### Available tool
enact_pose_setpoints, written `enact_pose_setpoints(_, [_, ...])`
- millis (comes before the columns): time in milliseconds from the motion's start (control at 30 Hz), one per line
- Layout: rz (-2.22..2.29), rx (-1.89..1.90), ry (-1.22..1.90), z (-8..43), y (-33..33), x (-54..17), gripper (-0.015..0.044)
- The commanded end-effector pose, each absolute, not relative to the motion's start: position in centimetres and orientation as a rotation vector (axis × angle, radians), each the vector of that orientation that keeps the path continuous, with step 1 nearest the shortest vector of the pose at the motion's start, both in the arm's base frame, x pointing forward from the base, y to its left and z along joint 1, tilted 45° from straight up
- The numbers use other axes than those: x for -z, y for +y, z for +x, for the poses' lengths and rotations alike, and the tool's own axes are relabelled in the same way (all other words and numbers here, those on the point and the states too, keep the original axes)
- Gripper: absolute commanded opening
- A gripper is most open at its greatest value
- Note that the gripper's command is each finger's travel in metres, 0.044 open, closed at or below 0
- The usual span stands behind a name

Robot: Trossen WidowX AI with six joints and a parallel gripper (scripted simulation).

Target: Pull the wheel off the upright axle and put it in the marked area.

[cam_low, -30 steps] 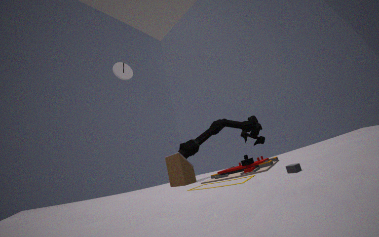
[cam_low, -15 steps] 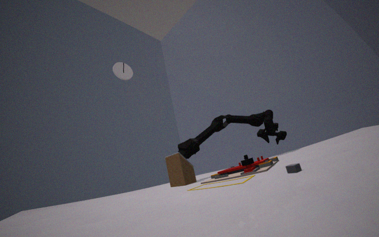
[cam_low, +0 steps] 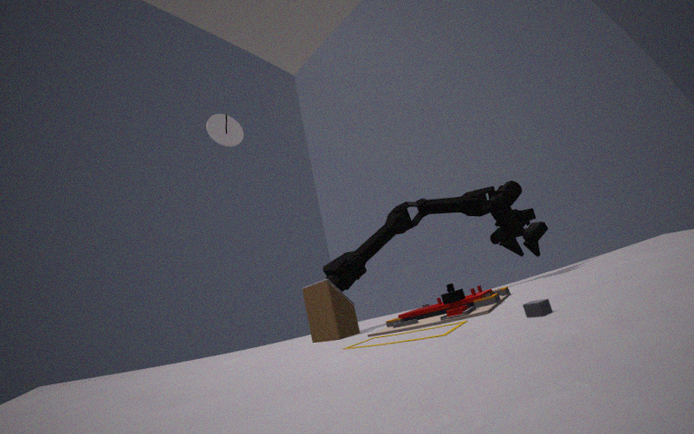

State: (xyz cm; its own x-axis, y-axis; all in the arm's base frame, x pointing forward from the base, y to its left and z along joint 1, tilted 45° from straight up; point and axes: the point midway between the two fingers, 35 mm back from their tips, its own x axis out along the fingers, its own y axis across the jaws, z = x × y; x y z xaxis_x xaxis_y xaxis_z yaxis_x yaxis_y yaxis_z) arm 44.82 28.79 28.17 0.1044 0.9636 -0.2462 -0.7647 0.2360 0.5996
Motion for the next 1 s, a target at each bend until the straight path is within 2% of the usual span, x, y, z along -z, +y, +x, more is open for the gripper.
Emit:
enact_pose_setpoints(0, [0.374, -1.167, 0.775, 47.2, 24.1, -22.9, 0.03])
enact_pose_setpoints(333, [0.413, -0.86, 1.041, 47.5, 11.3, -11.8, 0.03])
enact_pose_setpoints(667, [0.521, -0.654, 1.358, 40.4, -0.6, -3.0, 0.03])
enact_pose_setpoints(800, [0.581, -0.625, 1.461, 36.7, -3.5, -1.2, 0.03])
enact_pose_setpoints(967, [0.584, -0.624, 1.466, 36.6, -3.6, -1.1, 0.03])
